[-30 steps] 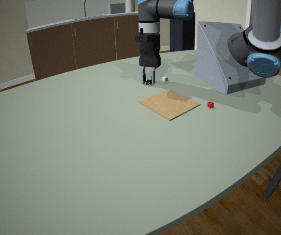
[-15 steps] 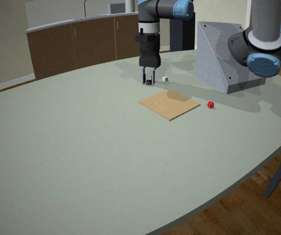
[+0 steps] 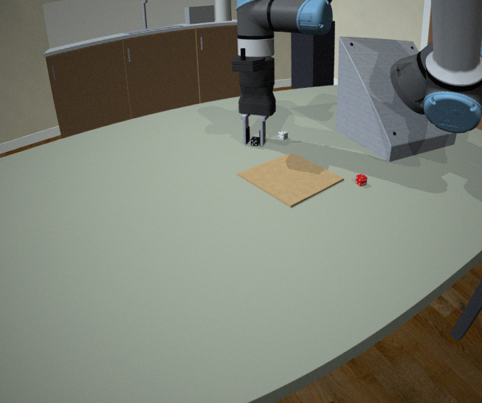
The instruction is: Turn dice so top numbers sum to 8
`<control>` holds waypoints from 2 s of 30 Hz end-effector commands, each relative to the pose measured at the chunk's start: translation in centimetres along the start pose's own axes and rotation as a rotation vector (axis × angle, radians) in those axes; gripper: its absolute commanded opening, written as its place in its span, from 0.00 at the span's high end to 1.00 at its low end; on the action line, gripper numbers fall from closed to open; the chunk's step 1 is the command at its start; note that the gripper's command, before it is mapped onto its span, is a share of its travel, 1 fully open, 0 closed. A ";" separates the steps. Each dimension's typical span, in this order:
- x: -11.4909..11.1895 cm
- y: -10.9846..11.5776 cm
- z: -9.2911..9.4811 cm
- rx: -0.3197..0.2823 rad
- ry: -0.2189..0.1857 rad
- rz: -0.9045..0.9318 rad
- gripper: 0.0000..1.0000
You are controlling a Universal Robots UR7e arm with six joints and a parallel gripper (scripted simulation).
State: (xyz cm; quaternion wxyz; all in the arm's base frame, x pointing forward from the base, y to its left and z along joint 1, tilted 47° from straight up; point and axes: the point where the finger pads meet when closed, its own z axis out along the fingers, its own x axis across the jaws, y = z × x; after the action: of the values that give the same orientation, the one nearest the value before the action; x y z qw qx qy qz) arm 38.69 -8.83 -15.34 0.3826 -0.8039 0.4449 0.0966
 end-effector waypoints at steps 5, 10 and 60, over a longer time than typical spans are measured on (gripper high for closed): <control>-0.2 0.0 0.2 0.001 -0.004 0.001 0.66; -0.2 0.0 0.2 0.001 -0.004 0.001 0.66; -0.2 0.0 -9.5 0.001 -0.004 0.001 0.66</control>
State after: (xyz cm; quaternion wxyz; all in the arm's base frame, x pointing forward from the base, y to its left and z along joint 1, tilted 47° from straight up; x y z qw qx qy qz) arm 37.48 -13.84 -10.40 0.3809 -0.8038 0.4473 0.0931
